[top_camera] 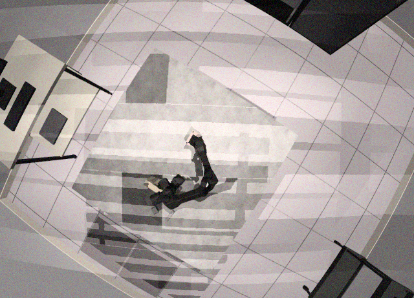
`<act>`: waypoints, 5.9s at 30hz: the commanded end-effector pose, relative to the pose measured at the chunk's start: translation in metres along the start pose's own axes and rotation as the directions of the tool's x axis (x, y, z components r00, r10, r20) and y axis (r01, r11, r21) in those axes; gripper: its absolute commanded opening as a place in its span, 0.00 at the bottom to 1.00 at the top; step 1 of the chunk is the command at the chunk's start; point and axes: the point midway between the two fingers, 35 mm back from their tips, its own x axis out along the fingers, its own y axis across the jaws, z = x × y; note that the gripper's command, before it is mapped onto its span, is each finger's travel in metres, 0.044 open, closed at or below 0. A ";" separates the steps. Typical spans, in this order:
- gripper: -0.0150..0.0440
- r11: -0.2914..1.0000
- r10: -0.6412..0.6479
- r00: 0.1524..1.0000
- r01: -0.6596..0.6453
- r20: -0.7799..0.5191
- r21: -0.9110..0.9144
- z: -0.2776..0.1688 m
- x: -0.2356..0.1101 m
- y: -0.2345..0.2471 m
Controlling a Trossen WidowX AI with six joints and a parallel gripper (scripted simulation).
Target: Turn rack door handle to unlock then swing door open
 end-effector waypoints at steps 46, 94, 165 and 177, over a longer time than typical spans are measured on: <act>0.29 0.828 -0.002 1.000 0.003 0.003 -0.560 0.026 0.000 -0.031; 0.29 0.255 -0.002 1.000 0.007 0.007 -0.967 0.116 0.000 -0.074; 0.75 -0.342 0.000 1.000 0.012 0.013 -0.939 0.203 -0.006 -0.056; 0.75 -0.342 0.000 1.000 0.013 0.014 -0.940 0.204 -0.021 -0.055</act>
